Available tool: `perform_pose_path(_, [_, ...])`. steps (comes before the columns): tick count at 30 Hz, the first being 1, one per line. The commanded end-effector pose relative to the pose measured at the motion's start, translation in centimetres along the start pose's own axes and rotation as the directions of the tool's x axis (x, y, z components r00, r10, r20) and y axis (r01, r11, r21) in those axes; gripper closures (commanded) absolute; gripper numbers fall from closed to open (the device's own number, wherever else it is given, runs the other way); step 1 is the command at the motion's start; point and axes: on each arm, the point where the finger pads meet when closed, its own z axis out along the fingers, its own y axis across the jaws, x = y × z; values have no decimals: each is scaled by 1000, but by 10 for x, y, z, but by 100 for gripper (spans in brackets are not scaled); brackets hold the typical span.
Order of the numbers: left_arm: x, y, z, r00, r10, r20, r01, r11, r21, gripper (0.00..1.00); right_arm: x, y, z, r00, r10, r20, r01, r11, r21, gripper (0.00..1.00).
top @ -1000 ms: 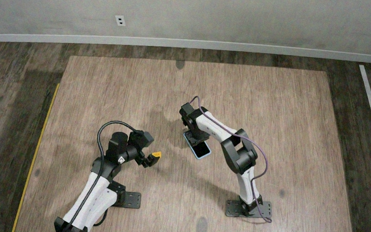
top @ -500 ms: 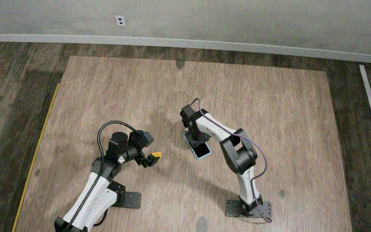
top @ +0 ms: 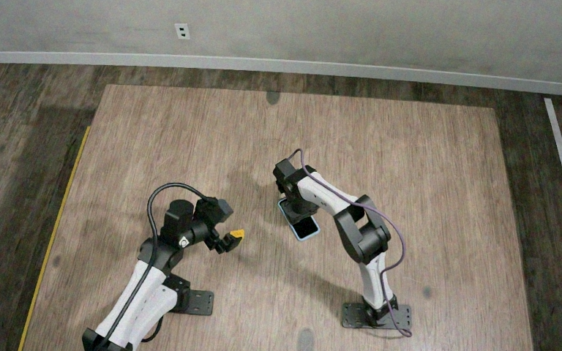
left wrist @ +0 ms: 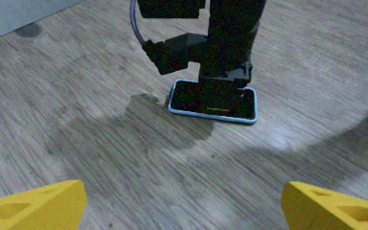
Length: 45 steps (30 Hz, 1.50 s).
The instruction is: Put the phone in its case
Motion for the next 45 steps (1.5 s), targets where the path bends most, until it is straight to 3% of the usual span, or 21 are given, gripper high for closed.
perform_pose_path(1, [-5,2,-1,1000,2,16,-2,1000,-13,0,-8,1,-35,999,2,52,-1,1000,-8,64])
perform_pose_path(22, [-5,2,-1,1000,2,16,-2,1000,-13,0,-10,1,-45,999,4,54,-3,1000,-8,64])
perform_pose_path(24, [-5,2,-1,1000,2,16,-2,1000,-13,0,-13,1,-43,998,7,69,-6,1000,-5,42])
perform_pose_path(28, [-5,2,-1,1000,2,16,-2,1000,-13,0,-10,1,-43,996,7,94,-7,1000,2,39])
perform_pose_path(35, [-5,2,-1,1000,2,16,-2,1000,-13,0,-7,1,-59,984,9,177,-9,1000,3,39])
perform_pose_path(45, [-5,2,-1,1000,2,16,-2,1000,-13,0,19,0,-111,922,10,388,-11,1000,1,39])
